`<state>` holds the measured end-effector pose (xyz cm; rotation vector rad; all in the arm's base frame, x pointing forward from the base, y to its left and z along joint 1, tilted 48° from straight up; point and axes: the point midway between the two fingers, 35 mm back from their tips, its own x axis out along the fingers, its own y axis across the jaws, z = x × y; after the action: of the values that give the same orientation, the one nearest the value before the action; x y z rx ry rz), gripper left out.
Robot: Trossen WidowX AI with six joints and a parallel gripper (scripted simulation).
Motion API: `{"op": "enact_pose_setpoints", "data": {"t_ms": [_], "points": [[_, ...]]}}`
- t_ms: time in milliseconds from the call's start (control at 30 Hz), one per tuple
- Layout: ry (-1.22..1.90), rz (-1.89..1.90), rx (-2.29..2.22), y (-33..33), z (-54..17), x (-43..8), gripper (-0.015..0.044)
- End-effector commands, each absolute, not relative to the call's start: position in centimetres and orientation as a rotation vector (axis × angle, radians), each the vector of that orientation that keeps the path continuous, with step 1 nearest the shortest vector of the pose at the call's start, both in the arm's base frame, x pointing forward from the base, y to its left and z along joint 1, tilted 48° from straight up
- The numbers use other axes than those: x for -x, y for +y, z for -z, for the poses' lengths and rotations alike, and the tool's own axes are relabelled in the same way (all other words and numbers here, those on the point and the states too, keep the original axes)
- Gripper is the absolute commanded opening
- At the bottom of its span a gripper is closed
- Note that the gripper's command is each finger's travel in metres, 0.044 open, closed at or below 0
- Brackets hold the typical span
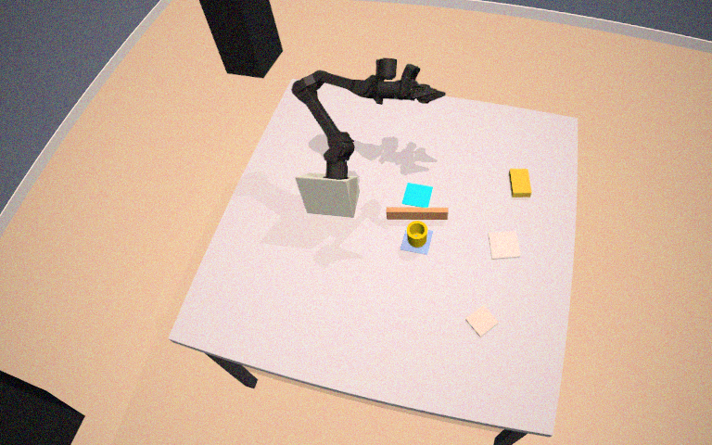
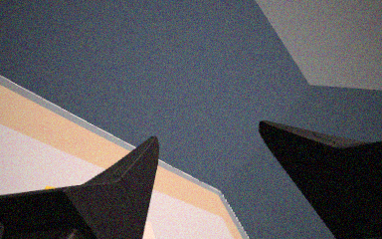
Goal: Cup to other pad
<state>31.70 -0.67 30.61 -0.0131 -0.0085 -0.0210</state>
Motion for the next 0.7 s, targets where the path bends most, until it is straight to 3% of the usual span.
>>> {"op": "enact_pose_setpoints", "data": {"t_ms": [0, 267, 667], "points": [[0.003, 0.018, 0.021, -0.6, -30.4, -31.9, 0.0374], [0.463, -0.211, 0.305, 0.8, -18.4, -36.5, 0.0167], [0.974, -0.801, 0.452, 1.7, -0.7, -34.3, 0.0167]]}}
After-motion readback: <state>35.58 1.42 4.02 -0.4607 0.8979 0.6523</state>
